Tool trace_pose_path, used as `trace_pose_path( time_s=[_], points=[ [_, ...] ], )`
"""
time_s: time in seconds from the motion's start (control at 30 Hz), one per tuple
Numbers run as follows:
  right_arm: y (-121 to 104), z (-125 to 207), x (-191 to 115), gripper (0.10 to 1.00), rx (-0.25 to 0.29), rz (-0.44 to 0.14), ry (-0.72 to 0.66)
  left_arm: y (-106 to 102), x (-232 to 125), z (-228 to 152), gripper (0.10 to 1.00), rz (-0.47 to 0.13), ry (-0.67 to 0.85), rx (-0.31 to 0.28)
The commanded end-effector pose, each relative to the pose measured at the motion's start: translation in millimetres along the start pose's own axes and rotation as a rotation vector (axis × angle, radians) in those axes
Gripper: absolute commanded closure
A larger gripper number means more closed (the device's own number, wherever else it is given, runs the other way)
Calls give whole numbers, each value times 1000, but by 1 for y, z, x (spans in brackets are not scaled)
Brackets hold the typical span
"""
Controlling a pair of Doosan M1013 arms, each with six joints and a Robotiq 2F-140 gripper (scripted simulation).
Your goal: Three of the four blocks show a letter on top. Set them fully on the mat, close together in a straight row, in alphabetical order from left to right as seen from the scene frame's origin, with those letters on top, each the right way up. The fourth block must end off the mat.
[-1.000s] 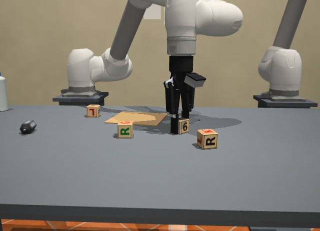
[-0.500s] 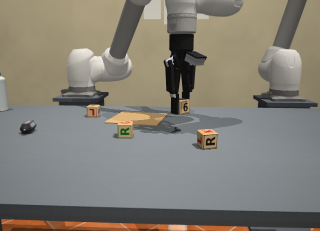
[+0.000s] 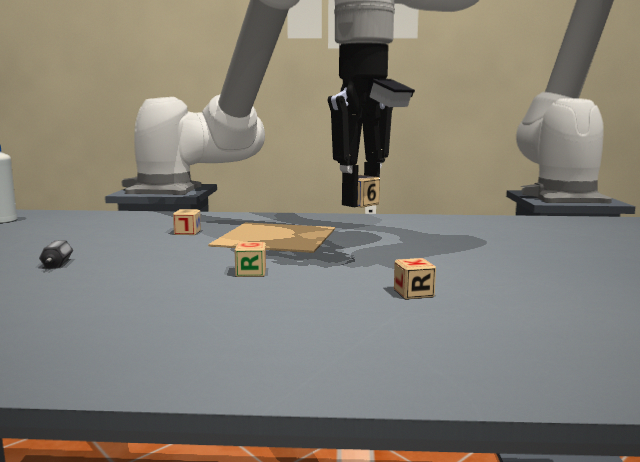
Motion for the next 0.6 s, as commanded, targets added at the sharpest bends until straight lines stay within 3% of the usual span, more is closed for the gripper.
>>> trace_pose_path(
  time_s=[0.0,0.1,0.2,0.43,0.57],
  points=[
    [2,0,-1,768,0,2,4,0,0,0,98,1,0,0],
    [3,-3,-7,768,0,2,27,0,0,0,98,1,0,0],
    [8,-30,-68,768,0,2,254,0,0,0,98,1,0,0],
    [4,-59,-144,768,-1,0,598,0,0,0,98,1,0,0],
    [4,-72,-180,768,-1,1,612,0,0,0,98,1,0,0]
  ],
)
Point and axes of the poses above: on each arm, the point where the finger pads meet when closed, its own y axis back along the fingers, its own z axis across the jaws, x = y × z, the point moved 9 cm from there along y, back along the fingers, and after that the axes turned 3 degrees about y, right-handed, at the moved point
